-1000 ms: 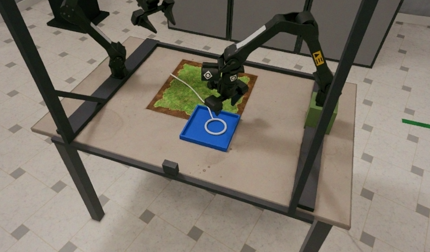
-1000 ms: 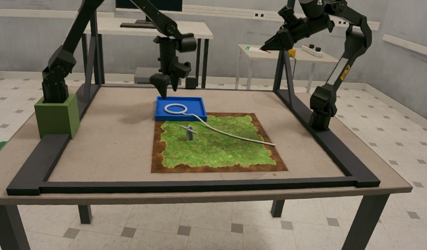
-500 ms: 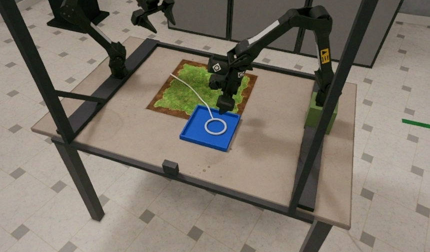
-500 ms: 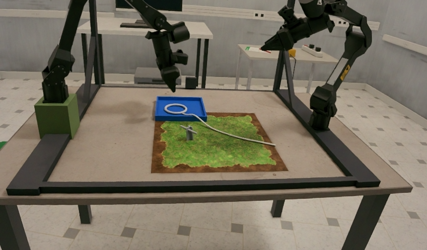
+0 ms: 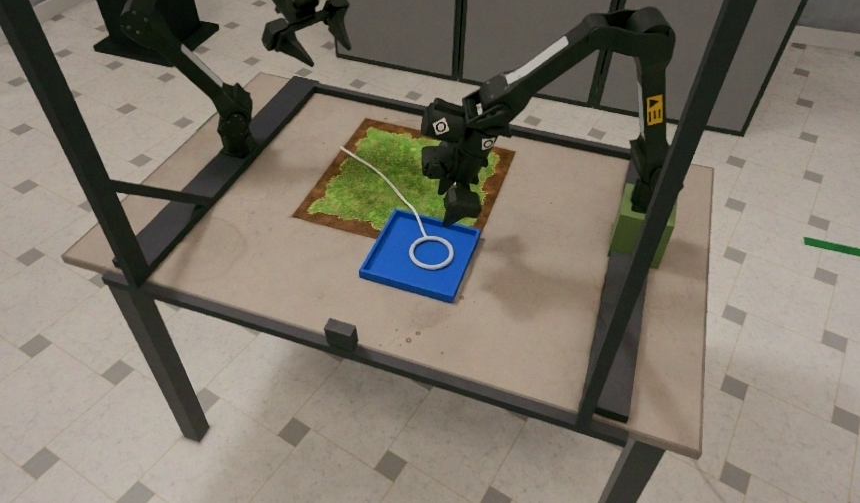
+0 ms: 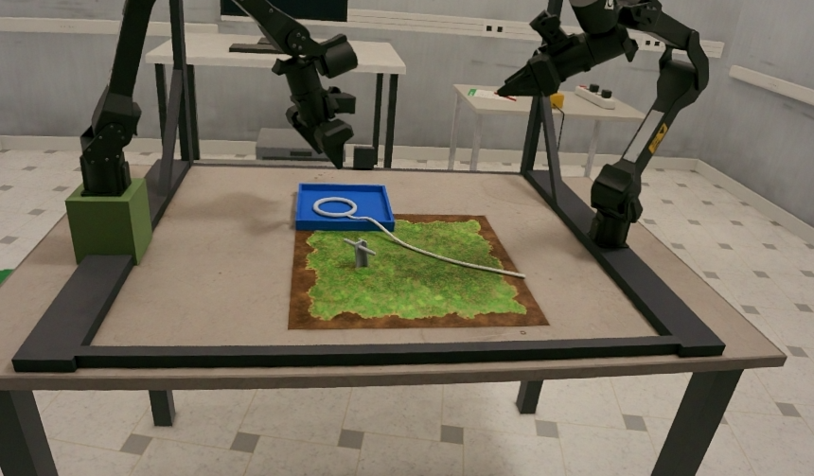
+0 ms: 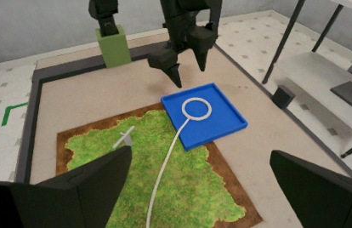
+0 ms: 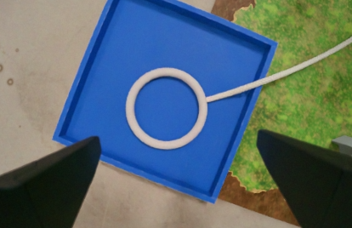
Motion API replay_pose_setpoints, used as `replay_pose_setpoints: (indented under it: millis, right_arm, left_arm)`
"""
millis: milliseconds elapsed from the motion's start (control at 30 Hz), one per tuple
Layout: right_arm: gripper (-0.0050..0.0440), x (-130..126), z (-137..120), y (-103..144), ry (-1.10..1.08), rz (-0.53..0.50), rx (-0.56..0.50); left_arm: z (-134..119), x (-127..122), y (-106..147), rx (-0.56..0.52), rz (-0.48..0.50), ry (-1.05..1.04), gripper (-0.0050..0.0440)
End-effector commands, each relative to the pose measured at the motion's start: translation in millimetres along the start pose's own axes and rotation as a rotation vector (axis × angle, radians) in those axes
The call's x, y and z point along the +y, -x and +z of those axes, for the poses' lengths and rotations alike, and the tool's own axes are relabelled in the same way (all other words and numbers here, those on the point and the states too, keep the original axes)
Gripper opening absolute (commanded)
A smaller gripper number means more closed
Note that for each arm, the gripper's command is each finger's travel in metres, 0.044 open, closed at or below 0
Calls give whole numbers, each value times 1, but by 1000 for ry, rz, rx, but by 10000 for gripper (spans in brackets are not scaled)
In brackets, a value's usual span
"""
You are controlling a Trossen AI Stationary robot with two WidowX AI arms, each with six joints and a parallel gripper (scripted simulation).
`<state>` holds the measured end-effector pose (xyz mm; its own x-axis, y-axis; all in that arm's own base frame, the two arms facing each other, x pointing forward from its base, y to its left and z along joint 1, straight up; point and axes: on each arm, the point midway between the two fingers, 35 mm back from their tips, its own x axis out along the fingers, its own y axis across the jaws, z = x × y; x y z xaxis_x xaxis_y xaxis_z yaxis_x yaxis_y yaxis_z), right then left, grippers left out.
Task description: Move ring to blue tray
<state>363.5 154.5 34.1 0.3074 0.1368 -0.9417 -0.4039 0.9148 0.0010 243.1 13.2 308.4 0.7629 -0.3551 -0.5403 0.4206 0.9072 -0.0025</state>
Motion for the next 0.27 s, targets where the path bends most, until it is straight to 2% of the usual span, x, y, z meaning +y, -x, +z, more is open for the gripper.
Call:
replay_pose_setpoints:
  millis: [0, 233]
  right_arm:
    - [440, 0, 10, 13, 12, 3, -49]
    - [440, 0, 10, 13, 12, 2, -46]
  left_arm:
    - [5, 0, 4, -13, 8, -13, 440]
    - [5, 0, 4, -13, 8, -13, 440]
